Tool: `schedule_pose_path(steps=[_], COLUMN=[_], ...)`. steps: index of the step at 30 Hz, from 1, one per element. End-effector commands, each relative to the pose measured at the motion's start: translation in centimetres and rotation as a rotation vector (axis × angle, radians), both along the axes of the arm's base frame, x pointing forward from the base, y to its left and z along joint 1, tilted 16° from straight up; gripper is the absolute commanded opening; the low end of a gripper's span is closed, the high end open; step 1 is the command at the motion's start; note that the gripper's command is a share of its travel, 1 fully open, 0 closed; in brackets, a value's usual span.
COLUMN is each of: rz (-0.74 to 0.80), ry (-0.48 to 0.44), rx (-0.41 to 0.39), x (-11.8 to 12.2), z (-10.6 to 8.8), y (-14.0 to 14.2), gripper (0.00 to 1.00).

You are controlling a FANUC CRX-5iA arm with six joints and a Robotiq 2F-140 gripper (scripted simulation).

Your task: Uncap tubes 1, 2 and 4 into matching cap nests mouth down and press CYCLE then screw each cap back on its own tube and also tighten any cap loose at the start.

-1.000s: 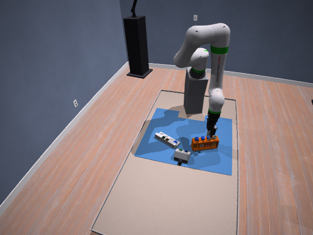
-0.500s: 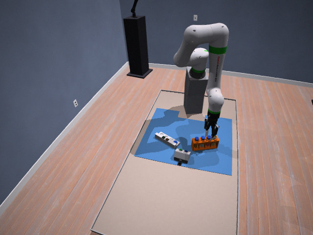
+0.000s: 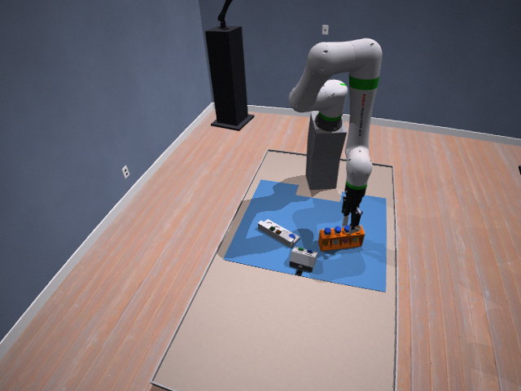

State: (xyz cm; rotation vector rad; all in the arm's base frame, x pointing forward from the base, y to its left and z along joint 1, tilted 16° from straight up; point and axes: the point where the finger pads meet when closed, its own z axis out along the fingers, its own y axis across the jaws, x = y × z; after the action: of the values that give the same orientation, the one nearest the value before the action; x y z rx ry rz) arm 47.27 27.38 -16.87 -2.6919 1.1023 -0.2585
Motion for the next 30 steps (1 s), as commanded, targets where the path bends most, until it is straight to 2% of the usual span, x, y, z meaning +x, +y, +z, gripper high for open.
schedule_pose_path(steps=[1, 4, 5, 7, 10, 12, 19, 20, 30], rz=[-0.244, -0.404, -0.404, -0.552, -0.644, -0.769, -0.769, -0.769, -0.769], ry=[0.031, 0.053, 0.053, 0.073, 0.086, 0.103, 0.103, 0.103, 0.103], rx=[0.054, 0.095, 0.095, 0.134, 0.156, 0.189, 0.189, 0.189, 0.189], x=[0.04, 0.04, 0.04, 0.04, 0.04, 0.05, 0.07, 0.07, 0.07], z=[0.02, 0.02, 0.02, 0.02, 0.02, 0.02, 0.03, 0.03, 0.03], y=[0.01, 0.01, 0.01, 0.01, 0.01, 0.01, 0.0, 0.0, 0.0], gripper=[0.35, 0.35, 0.35, 0.35, 0.35, 0.35, 0.35, 0.0, 0.0])
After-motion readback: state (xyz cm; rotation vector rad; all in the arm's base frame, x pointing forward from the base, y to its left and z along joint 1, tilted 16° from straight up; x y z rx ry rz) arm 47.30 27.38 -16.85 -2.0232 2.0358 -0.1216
